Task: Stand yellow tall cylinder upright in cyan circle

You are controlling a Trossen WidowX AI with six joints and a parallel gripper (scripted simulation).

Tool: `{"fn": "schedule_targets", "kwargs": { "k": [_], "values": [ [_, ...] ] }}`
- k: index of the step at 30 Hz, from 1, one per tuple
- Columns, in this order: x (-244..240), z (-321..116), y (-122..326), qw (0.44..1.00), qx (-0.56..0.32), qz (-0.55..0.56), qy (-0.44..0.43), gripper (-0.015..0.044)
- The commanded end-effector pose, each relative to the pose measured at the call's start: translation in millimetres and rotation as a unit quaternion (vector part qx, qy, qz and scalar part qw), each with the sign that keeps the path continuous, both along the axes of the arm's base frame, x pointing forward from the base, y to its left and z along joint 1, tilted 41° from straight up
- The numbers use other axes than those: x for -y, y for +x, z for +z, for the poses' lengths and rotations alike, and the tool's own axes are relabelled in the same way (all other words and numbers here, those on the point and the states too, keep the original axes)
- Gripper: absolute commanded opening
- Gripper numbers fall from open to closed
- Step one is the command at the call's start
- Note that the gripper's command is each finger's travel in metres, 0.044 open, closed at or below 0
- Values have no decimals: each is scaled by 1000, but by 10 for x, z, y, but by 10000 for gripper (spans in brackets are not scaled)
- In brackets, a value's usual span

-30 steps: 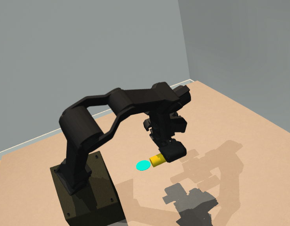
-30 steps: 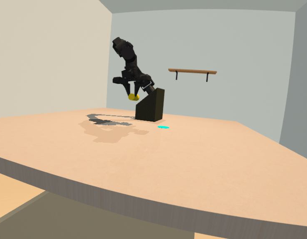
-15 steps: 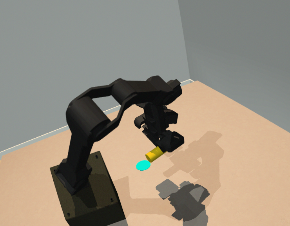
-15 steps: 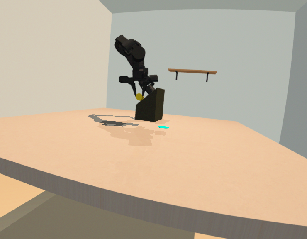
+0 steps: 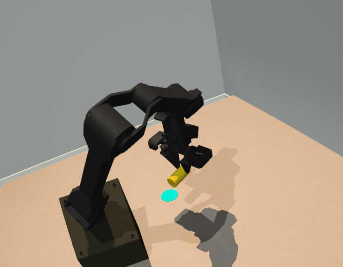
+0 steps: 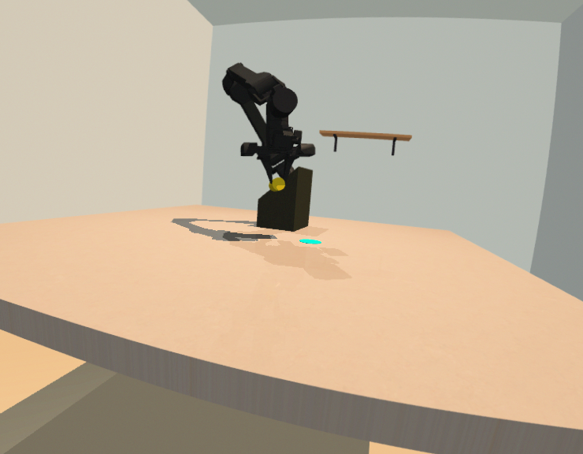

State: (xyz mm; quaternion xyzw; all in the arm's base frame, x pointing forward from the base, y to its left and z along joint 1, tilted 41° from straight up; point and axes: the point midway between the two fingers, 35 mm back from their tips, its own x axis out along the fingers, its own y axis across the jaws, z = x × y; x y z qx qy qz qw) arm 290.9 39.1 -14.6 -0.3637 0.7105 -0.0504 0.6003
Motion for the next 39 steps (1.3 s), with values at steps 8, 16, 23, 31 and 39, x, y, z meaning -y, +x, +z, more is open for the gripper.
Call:
{"fn": "schedule_targets", "kwargs": {
  "k": [8, 16, 23, 31, 39],
  "values": [
    [-193, -150, -77, 996, -54, 69, -4, 105],
    [-327, -262, -147, 988, -93, 120, -10, 105],
    [-438, -358, -218, 978, -127, 164, -15, 105],
    [-557, -468, -307, 963, -166, 213, -22, 105],
    [-665, -576, -405, 943, -204, 260, -30, 105]
  ]
}}
